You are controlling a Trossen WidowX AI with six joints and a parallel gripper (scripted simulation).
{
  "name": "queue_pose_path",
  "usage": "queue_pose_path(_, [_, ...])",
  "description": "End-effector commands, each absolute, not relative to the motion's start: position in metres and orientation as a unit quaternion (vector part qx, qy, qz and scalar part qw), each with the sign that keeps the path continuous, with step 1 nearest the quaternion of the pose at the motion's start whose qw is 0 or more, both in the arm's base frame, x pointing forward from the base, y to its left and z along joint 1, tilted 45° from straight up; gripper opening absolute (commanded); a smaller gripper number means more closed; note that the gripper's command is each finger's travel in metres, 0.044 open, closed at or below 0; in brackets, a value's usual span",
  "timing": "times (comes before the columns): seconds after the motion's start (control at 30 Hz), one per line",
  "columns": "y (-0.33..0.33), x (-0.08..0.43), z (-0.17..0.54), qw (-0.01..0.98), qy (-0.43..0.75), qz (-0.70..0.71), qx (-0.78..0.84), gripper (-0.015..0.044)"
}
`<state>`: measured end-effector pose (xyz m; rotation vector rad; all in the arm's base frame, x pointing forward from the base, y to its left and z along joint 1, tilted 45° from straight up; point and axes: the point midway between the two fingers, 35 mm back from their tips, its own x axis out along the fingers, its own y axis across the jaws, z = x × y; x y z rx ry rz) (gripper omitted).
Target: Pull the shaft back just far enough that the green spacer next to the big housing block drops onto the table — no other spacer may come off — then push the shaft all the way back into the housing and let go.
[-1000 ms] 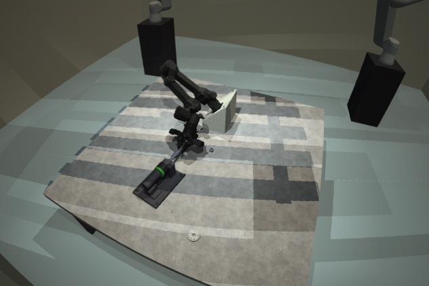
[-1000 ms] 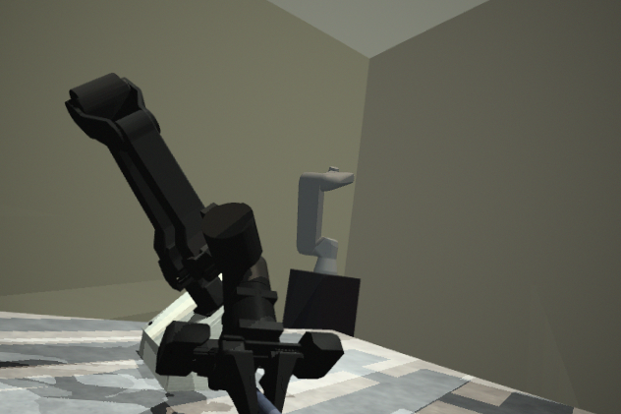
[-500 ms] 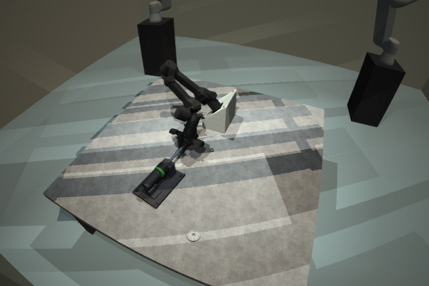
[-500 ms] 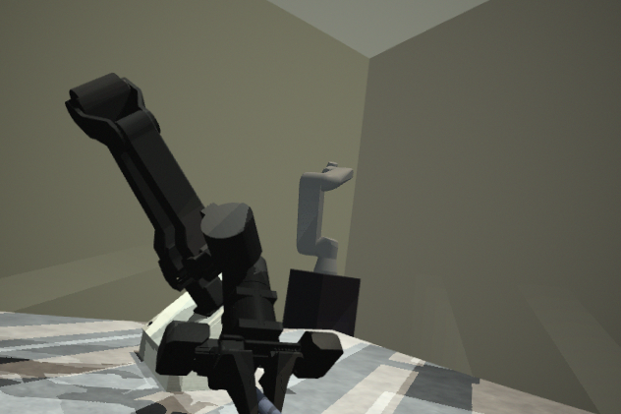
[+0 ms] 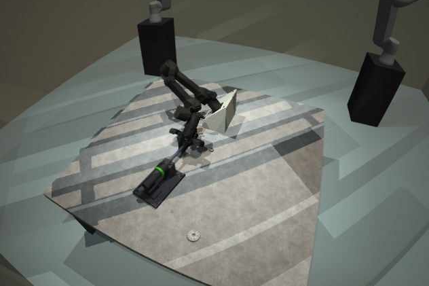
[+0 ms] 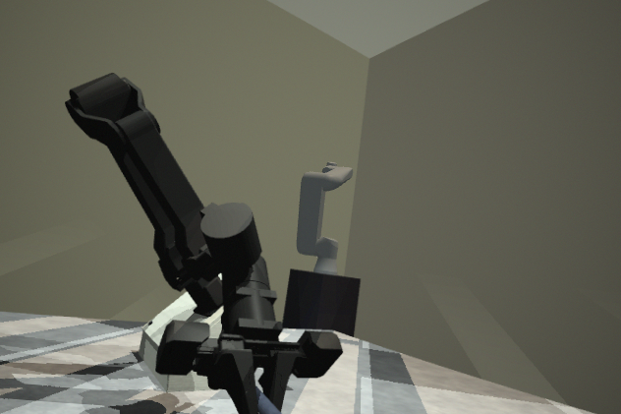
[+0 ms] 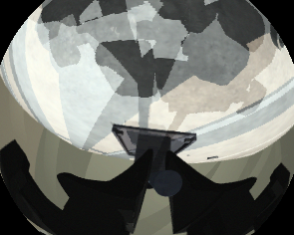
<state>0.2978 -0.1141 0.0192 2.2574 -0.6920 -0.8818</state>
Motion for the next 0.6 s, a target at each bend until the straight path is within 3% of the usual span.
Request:
queue_pose_path(0.0, [-0.1139,0.2965,0.019,0.304,-0.262,-0.333,0.853,0.0])
queue_pose_path(0.57, [-0.1135,0.2949,0.0188,0.304,-0.262,-0.333,0.853,0.0])
